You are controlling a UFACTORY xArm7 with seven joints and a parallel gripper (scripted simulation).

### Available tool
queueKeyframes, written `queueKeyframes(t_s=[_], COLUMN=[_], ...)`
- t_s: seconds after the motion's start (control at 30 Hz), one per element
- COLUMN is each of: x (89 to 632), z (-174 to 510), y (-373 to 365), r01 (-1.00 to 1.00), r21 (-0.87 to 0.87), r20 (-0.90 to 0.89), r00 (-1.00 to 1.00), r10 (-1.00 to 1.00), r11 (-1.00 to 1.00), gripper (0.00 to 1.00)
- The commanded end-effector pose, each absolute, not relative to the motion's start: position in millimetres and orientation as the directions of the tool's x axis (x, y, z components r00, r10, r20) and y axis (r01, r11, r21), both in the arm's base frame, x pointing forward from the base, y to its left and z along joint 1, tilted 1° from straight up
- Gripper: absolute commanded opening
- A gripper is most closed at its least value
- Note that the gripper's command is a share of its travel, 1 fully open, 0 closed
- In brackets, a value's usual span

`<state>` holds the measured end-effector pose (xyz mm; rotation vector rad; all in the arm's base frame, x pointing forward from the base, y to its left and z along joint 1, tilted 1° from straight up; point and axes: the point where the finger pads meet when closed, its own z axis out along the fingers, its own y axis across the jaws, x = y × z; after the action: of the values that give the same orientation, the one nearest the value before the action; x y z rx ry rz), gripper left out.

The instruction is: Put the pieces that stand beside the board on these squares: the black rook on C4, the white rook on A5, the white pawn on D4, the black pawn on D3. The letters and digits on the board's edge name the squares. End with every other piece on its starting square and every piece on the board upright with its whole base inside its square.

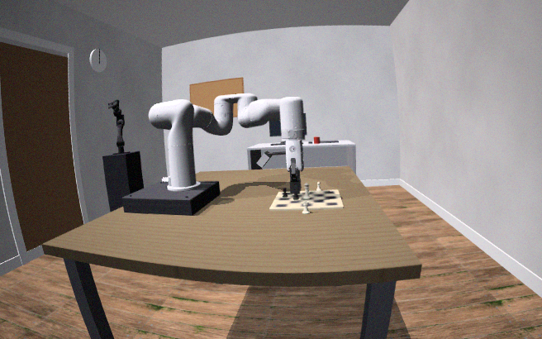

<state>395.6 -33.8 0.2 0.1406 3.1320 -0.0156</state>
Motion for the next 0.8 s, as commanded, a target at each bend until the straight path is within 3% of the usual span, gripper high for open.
queueKeyframes(t_s=[0.0,0.6,0.63,0.77], x=[396,396,396,396], z=[25,76,76,76], y=[-33,-33,-33,-33], r01=[0.089,0.089,0.089,0.089], r21=[-0.009,-0.009,-0.009,-0.009], r20=[-0.01,-0.01,-0.01,-0.01], r00=[-0.996,-0.996,-0.996,-0.996], r10=[0.089,0.089,0.089,0.089], r11=[0.996,0.996,0.996,0.996], gripper=[0.37,0.37,1.0,1.0])
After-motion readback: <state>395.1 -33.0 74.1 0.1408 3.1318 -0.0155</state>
